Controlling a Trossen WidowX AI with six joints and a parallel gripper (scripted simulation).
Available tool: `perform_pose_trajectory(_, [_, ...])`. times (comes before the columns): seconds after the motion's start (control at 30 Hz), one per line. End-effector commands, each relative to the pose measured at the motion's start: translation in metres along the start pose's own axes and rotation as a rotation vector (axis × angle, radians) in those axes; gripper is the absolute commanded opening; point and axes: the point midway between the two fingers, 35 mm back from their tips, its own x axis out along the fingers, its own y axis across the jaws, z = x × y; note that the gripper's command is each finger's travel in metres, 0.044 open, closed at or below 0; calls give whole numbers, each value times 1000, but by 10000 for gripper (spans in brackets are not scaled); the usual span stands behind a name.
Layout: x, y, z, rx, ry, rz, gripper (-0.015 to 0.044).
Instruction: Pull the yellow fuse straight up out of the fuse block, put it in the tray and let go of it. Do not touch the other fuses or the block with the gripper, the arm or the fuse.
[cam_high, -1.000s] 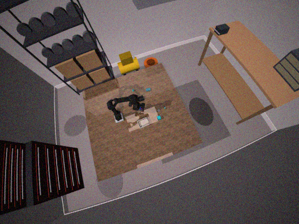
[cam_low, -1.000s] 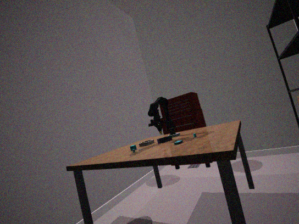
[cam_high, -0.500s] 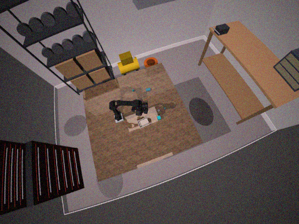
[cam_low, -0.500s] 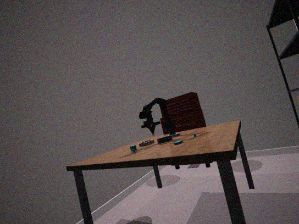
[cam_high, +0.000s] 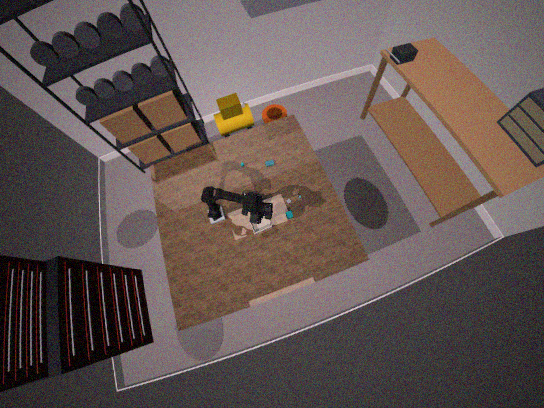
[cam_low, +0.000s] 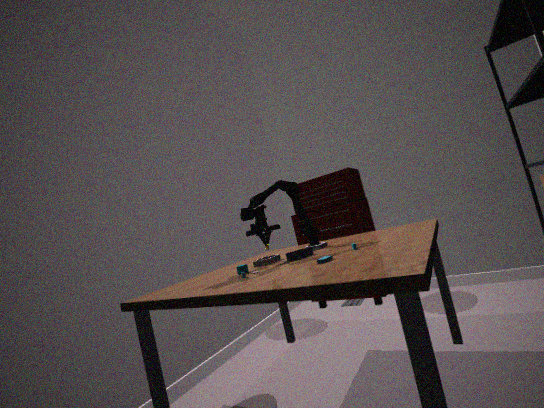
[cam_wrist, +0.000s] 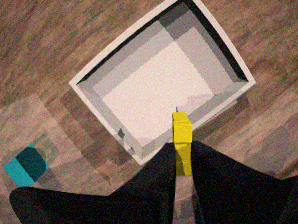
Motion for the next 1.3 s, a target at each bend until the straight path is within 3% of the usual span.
perform_pose_trajectory(0.0, [0,6,23,-1,-4,-2,0])
perform_pose_trajectory(1.13, [40,7,27,-1,-5,-2,0])
perform_pose_trajectory(1.27, [37,8,26,2,-2,2,105])
